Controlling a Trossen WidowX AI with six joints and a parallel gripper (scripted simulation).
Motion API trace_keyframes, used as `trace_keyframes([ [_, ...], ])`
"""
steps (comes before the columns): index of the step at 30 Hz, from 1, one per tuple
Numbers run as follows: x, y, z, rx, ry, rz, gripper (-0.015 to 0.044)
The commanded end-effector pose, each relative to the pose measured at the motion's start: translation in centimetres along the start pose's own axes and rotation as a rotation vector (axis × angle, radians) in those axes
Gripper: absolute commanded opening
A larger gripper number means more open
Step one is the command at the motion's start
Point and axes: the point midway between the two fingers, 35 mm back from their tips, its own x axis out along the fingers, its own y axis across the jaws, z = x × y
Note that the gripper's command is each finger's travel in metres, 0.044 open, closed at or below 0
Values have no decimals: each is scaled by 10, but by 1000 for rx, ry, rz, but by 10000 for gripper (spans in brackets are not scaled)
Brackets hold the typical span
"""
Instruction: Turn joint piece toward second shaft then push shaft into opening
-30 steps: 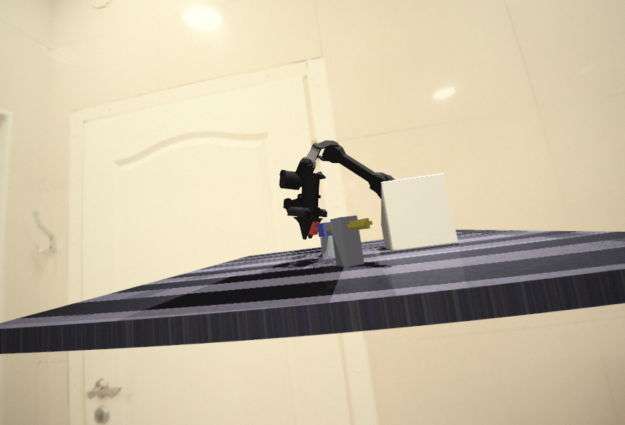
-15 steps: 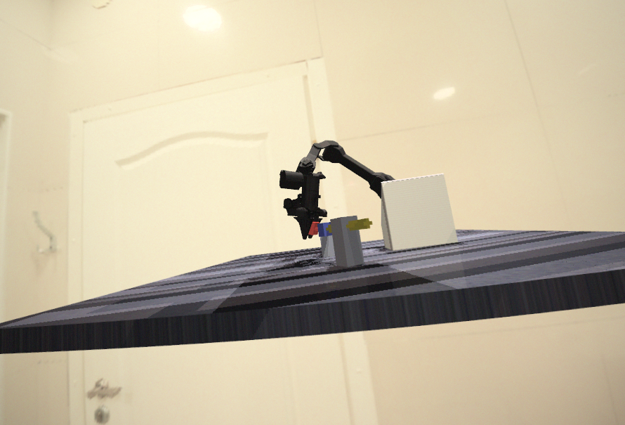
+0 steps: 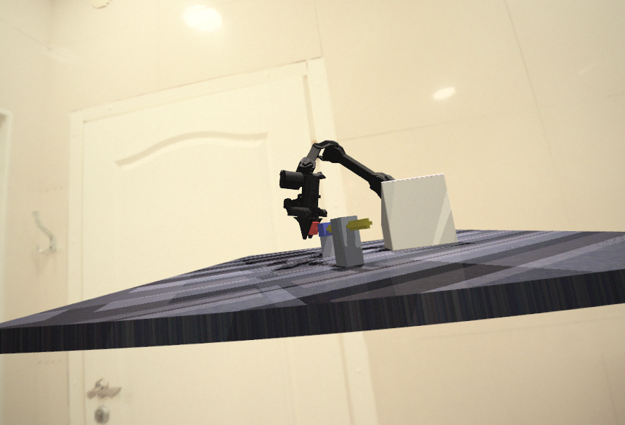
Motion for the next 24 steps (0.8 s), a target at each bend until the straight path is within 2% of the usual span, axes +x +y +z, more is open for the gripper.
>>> trace_keyframes([
  [1, 1, 0, 0, -2, -1, 0, 182],
  [20, 1, 0, 0, -2, -1, 0, 182],
  [21, 0, 0, 0, 0, 0, 0, 156],
  [24, 0, 0, 0, 0, 0, 0, 147],
])
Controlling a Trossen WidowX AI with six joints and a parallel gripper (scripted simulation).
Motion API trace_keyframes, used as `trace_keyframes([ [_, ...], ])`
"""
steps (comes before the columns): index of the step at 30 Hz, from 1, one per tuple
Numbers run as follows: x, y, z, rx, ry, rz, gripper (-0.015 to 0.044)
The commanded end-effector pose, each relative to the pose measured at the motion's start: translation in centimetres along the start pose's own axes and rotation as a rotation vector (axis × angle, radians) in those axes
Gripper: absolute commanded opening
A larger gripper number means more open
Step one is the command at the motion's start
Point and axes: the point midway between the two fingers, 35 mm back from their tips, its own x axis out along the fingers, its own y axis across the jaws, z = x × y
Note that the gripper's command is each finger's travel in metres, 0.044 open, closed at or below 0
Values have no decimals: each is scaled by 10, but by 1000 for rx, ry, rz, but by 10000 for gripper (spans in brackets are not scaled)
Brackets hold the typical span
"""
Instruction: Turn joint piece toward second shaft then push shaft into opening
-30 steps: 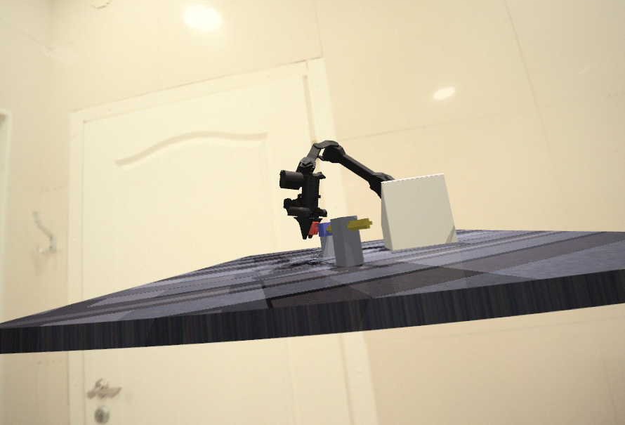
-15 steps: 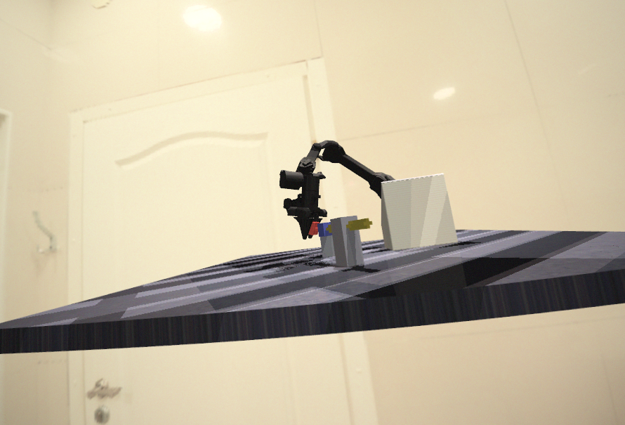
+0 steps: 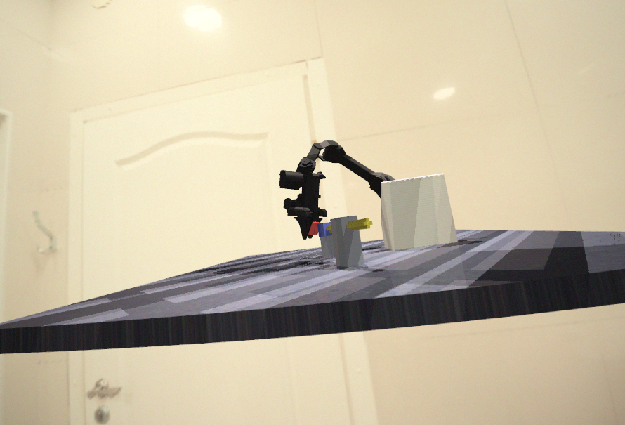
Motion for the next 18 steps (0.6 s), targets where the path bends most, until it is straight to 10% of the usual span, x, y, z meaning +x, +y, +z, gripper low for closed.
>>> trace_keyframes([
  [1, 0, 0, 0, 0, 0, 0, 147],
  [9, 0, 0, 0, 0, 0, 0, 0],
  [18, 1, -3, 0, 55, 15, -11, 0],
])
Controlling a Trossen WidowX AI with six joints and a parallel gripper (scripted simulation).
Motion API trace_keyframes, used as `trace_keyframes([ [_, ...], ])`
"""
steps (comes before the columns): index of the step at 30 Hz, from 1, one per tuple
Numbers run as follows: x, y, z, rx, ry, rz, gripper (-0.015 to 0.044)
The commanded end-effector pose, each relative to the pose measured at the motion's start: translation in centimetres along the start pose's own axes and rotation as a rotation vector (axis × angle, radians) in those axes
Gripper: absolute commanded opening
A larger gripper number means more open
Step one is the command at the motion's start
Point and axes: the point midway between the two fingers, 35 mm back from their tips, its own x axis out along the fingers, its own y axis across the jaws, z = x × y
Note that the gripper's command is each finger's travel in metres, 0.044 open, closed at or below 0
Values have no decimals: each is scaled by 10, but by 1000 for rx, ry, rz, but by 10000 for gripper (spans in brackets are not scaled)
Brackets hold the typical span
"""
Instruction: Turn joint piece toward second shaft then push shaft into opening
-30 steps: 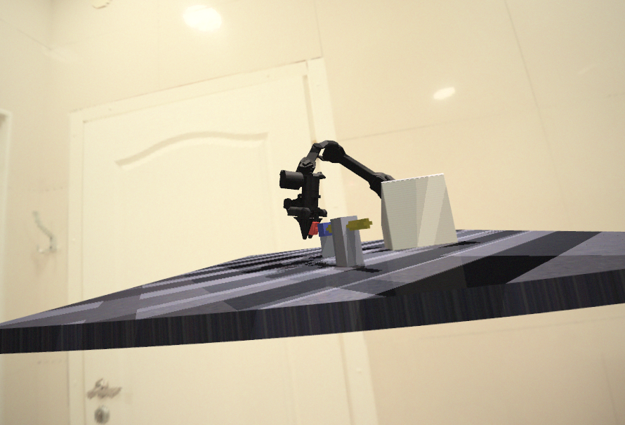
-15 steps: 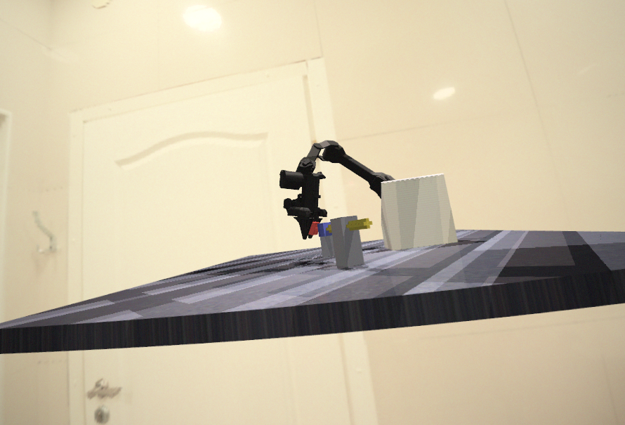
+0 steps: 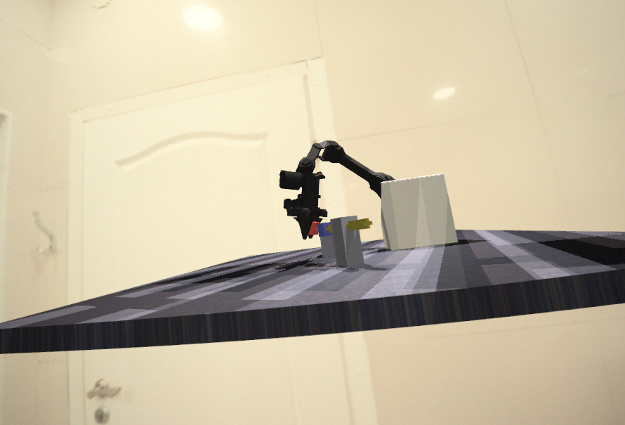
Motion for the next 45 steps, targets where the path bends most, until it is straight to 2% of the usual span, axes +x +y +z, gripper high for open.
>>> trace_keyframes([
  [1, 1, -2, 0, 52, 15, -9, 0],
  [45, 6, -34, -14, 767, 161, -96, 0],
])
